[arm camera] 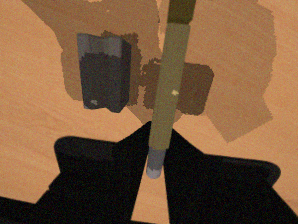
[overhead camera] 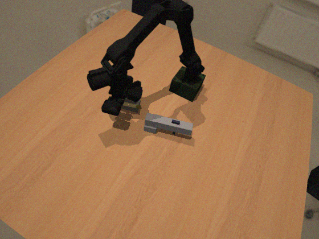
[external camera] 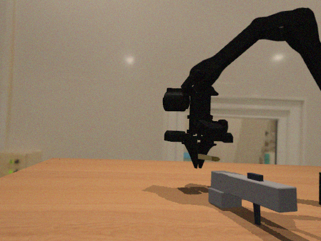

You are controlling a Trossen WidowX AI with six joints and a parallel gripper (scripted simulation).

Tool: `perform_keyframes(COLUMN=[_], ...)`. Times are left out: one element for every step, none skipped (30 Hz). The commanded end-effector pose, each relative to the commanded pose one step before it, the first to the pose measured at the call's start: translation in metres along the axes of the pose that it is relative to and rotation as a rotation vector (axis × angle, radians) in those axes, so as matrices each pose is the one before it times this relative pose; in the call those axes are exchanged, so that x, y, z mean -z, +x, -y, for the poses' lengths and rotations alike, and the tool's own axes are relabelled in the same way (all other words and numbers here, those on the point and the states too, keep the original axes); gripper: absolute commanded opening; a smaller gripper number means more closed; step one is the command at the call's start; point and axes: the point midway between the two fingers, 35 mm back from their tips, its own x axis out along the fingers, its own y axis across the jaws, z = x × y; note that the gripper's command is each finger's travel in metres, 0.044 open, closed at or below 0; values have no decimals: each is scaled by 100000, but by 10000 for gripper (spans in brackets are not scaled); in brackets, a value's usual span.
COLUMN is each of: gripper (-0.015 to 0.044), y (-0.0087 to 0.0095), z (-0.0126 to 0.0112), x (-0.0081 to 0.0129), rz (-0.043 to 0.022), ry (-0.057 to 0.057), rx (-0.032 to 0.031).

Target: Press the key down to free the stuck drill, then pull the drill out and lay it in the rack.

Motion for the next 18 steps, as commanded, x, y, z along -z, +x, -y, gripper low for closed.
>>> perform_keyframes(gripper=[0,0,0,0,0,0,0,0,0,0,0,0,0,0,0,0,0,0], y=[-62,-3,-4,-5,-6,-6,-6,-7,-7,-7,-8,-8,-9,-10,-10,-11,-11,-12], z=[-841,-175,-173,-173,-174,-174,-173,-174,-174,-174,-174,-173,-173,-173,-175,-177,-176,-175], x=[150,38,37,37,37,37,37,37,36,36,36,36,35,35,35,34,34,34], rz=[-191,-4,-4,-4,-4,-4,-4,-4,-4,-4,-4,-4,-4,-4,-4,-4,-4,-4], ry=[-379,-1,-1,-1,-1,-1,-1,-1,-1,-1,-1,-1,-1,-1,-1,-1,-1,-1], rx=[135,-16,-15,-15,-15,-15,-15,-15,-15,-15,-15,-15,-15,-15,-16,-16,-16,-16])
